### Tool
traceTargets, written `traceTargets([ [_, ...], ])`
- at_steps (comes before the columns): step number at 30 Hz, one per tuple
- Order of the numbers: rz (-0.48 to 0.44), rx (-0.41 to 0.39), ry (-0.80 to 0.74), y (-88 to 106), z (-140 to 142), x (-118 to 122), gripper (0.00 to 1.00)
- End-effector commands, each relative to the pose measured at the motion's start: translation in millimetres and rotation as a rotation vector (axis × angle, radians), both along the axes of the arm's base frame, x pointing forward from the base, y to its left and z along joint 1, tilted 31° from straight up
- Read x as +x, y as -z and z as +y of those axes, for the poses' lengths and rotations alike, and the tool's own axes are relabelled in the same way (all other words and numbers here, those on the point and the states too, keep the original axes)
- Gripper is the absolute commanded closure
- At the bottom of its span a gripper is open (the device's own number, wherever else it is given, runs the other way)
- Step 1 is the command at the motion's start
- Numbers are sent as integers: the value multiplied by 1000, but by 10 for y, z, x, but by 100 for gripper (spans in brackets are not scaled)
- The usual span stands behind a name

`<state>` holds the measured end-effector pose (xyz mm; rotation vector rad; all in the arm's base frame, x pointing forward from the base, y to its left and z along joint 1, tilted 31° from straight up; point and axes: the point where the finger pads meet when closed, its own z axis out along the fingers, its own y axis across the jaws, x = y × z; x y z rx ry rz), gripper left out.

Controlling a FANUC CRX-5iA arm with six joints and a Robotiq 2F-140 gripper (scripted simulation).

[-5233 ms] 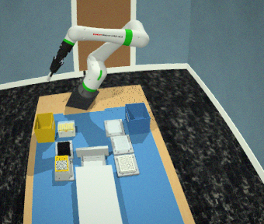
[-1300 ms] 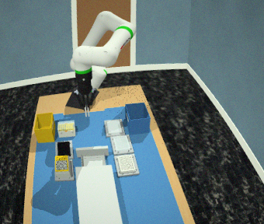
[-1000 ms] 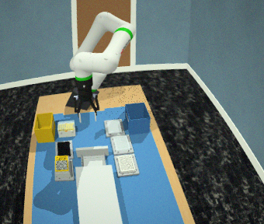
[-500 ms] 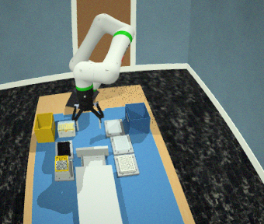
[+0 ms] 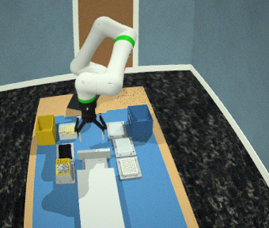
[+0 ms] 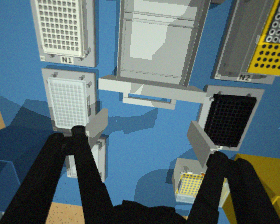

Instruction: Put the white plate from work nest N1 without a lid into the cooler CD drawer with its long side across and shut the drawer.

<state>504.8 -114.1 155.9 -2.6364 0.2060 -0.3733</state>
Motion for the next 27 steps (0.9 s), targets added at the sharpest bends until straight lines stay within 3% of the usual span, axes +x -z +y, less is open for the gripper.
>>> traceTargets([
  [1,0,0,0,30,11,47,13],
  [10,0,0,0,30,11,47,13],
  [27,0,0,0,201,96,106,13],
])
